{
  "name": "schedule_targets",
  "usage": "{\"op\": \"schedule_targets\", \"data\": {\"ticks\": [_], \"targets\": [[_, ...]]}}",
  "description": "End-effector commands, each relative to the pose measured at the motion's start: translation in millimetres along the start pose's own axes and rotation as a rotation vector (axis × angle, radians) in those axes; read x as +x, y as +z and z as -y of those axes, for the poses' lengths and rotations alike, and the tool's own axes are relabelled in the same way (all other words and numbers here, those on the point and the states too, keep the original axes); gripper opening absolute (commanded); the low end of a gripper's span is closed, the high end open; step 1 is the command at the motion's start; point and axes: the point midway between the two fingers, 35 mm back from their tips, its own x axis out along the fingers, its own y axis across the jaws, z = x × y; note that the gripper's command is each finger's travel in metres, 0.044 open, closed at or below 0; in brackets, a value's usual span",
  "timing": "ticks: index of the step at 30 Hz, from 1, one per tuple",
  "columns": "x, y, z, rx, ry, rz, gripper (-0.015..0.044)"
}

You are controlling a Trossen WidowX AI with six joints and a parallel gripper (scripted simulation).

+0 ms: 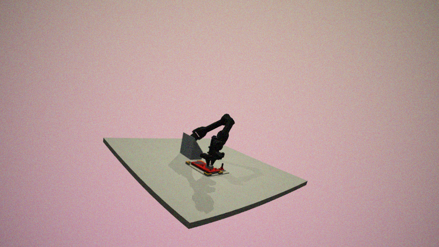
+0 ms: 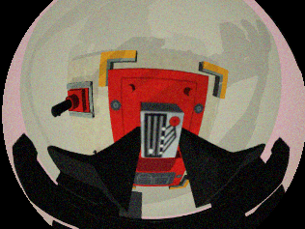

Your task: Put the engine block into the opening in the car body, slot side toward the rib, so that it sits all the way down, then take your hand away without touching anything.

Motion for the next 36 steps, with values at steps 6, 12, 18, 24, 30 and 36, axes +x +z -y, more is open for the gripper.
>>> {"op": "schedule_targets", "data": {"ticks": [6, 12, 18, 24, 30, 36], "targets": [[0.1, 0.0, 0.0, 0.000, 0.000, 0.000, 0.0263], [0.1, 0.0, 0.0, 0.000, 0.000, 0.000, 0.0420], [0.1, 0.0, 0.0, 0.000, 0.000, 0.000, 0.0440], [-3.1, -0.4, -0.3, 0.001, 0.001, 0.000, 0.0440], [-14.1, -1.9, -1.7, 0.005, 0.002, -0.001, 0.0440], [-14.1, -1.9, -1.7, 0.005, 0.002, -0.001, 0.0282]]}}
